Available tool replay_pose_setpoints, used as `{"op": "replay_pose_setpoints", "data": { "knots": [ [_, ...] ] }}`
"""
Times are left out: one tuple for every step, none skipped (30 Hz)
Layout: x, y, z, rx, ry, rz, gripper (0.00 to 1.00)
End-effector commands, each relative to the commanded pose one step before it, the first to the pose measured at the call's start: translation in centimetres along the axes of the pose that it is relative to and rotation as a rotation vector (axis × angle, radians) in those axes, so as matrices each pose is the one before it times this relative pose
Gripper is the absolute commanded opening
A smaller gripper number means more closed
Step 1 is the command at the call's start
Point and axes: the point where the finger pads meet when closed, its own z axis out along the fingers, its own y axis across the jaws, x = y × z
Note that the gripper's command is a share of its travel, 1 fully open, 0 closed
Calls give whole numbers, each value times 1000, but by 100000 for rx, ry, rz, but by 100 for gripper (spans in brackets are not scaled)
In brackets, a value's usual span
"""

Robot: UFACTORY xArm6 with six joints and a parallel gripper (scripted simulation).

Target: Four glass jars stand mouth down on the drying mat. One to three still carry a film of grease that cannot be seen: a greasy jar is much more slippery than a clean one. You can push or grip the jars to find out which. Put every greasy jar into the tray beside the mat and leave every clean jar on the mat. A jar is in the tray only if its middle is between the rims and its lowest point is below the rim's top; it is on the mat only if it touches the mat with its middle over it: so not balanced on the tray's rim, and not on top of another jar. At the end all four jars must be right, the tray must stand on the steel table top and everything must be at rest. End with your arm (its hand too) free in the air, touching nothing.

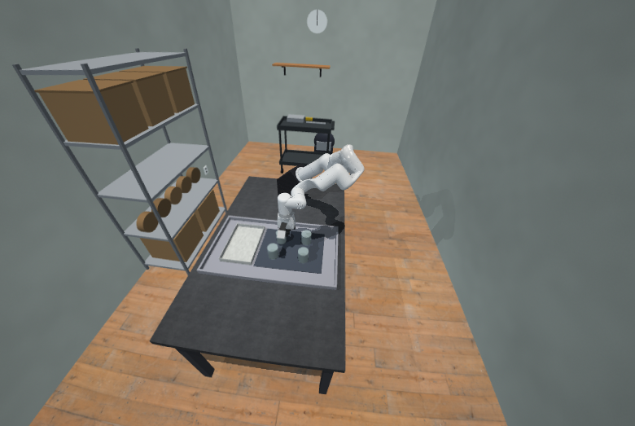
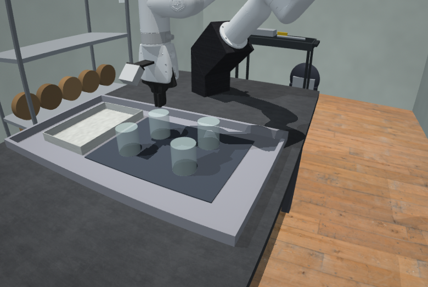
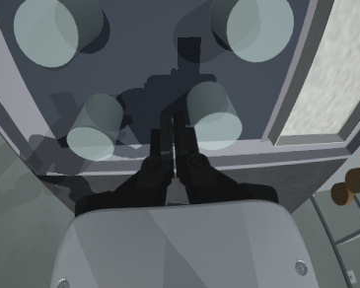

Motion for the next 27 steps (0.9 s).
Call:
{"op": "replay_pose_setpoints", "data": {
  "knots": [
    [210,-3511,-280,-922,481,114,0],
    [0,0,0,0,0,0,0],
    [19,-828,0,0,0,0,0],
    [19,-828,0,0,0,0,0],
    [19,-828,0,0,0,0,0],
    [19,-828,0,0,0,0,0],
    [19,-828,0,0,0,0,0],
    [19,-828,0,0,0,0,0],
    [19,-828,0,0,0,0,0],
    [19,-828,0,0,0,0,0],
    [19,-828,0,0,0,0,0],
    [0,0,0,0,0,0,0],
    [0,0,0,0,0,0,0],
    [0,0,0,0,0,0,0],
    [0,0,478,0,0,0,0],
    [0,0,477,0,0,0,0],
    [0,0,478,0,0,0,0],
    [0,0,0,0,0,0,0],
    [0,0,0,0,0,0,0],
    [0,0,477,0,0,0,0],
    [0,0,478,0,0,0,0],
    [0,0,477,0,0,0,0],
    [0,0,478,0,0,0,0],
    [0,0,477,0,0,0,0],
    [0,0,478,0,0,0,0],
    [0,0,477,0,0,0,0],
    [0,0,478,0,0,0,0]
  ]
}}
